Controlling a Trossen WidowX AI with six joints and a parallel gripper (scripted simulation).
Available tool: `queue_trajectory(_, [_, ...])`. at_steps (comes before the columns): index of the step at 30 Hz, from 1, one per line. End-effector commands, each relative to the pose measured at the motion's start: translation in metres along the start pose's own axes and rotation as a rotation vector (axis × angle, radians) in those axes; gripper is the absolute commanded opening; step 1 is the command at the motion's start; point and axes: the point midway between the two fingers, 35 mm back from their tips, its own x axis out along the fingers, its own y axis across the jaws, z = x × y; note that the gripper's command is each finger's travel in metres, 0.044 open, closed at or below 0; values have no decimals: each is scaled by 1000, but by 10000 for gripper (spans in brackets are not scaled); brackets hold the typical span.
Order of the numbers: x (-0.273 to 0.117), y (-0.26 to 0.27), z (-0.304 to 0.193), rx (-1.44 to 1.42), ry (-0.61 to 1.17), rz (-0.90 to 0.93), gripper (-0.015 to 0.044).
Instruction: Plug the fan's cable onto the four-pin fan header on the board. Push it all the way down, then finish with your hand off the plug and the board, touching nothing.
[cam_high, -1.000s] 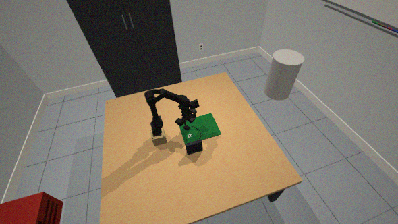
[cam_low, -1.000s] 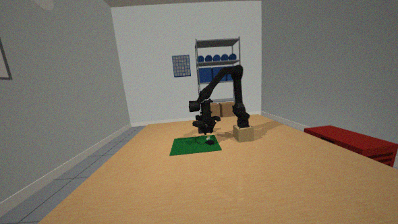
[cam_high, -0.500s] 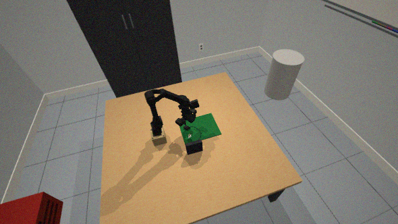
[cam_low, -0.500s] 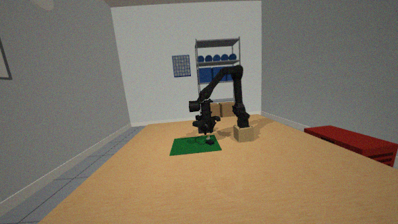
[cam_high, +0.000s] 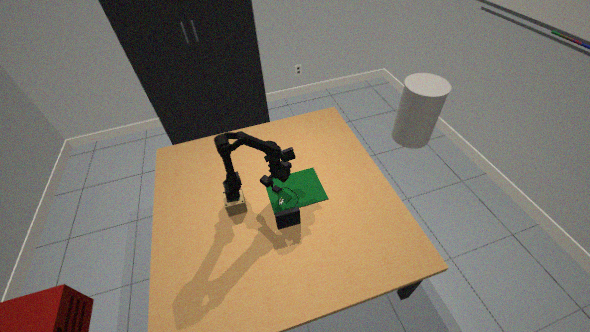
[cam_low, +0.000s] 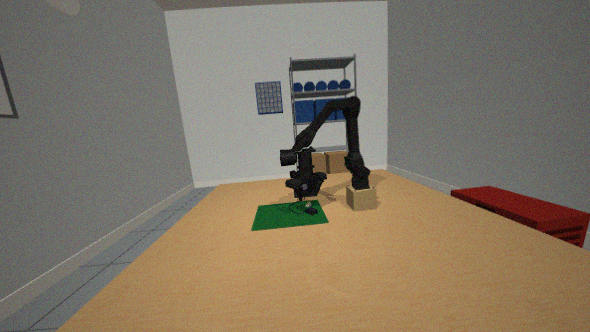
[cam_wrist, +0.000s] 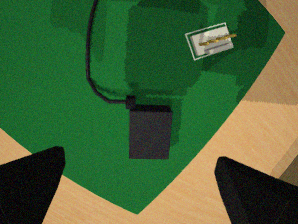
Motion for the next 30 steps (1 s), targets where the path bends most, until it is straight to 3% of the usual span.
queue_trajectory(1, [0, 0, -1, -3, 4, 1, 440])
queue_trajectory(23, [0, 0, 0, 0, 0, 0, 440])
queue_trajectory(30, [-22, -7, 7, -48, 210, -5, 256])
